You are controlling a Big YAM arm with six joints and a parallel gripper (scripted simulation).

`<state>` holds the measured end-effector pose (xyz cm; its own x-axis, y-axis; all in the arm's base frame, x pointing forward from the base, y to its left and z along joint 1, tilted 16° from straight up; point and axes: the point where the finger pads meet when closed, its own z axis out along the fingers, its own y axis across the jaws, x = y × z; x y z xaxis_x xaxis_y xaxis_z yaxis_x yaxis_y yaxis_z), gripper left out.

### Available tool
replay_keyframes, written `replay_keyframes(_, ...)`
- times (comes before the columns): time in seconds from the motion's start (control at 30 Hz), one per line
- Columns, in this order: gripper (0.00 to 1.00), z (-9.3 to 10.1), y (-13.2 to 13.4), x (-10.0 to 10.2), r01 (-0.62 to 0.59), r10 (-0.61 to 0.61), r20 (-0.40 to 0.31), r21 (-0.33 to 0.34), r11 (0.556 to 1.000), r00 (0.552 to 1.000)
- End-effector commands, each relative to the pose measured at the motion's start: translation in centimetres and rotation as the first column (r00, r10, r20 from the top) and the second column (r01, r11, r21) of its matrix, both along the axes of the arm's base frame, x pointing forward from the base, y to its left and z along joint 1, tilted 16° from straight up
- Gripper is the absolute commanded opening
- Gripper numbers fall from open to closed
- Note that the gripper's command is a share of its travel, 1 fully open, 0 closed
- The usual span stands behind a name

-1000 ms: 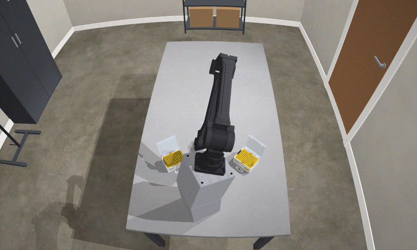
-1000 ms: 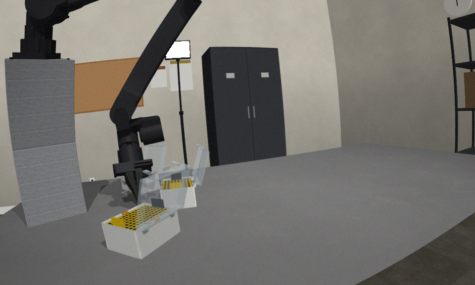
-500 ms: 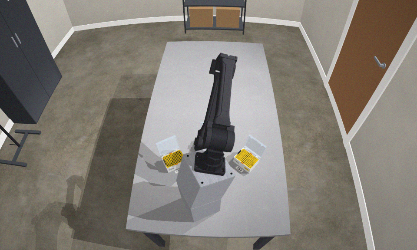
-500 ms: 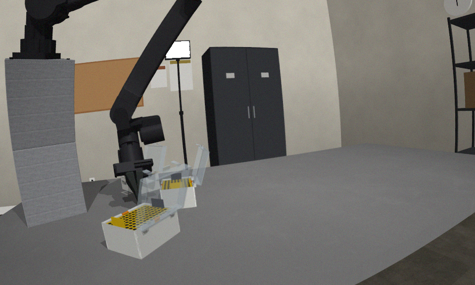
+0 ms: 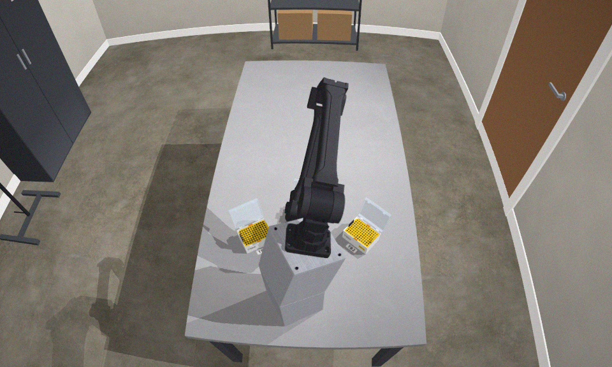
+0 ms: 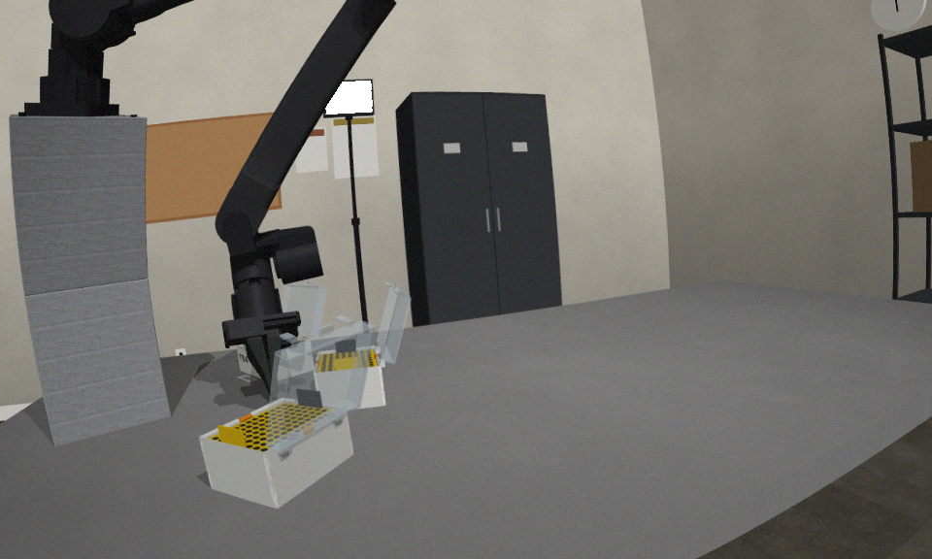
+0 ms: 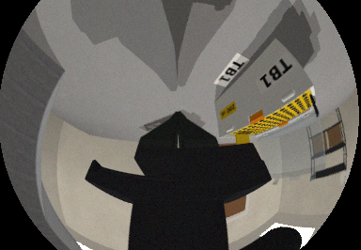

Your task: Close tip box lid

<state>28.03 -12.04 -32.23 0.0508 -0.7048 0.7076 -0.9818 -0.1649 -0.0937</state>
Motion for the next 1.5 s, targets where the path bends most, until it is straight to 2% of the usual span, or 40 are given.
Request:
replay_keyframes(0.0,0.00,0.4,0.1,-0.5,-0.008,0.008,-0.011,0.001,1.000,1.000)
replay_keyframes(0.73,0.00,0.4,0.1,-0.5,-0.008,0.008,-0.011,0.001,1.000,1.000)
replay_keyframes(0.77,0.00,1.4,0.6,-0.8,-0.027,0.027,-0.028,0.002,1.000,0.999)
replay_keyframes(1.03,0.00,5.3,1.4,-1.3,-0.013,0.013,-0.014,-0.001,1.000,1.000)
replay_keyframes(1.1,0.00,5.3,1.4,-1.3,-0.013,0.013,-0.014,-0.001,1.000,1.000)
replay_keyframes(1.47,0.00,10.4,2.7,-2.0,-0.013,0.013,-0.010,-0.002,1.000,1.000)
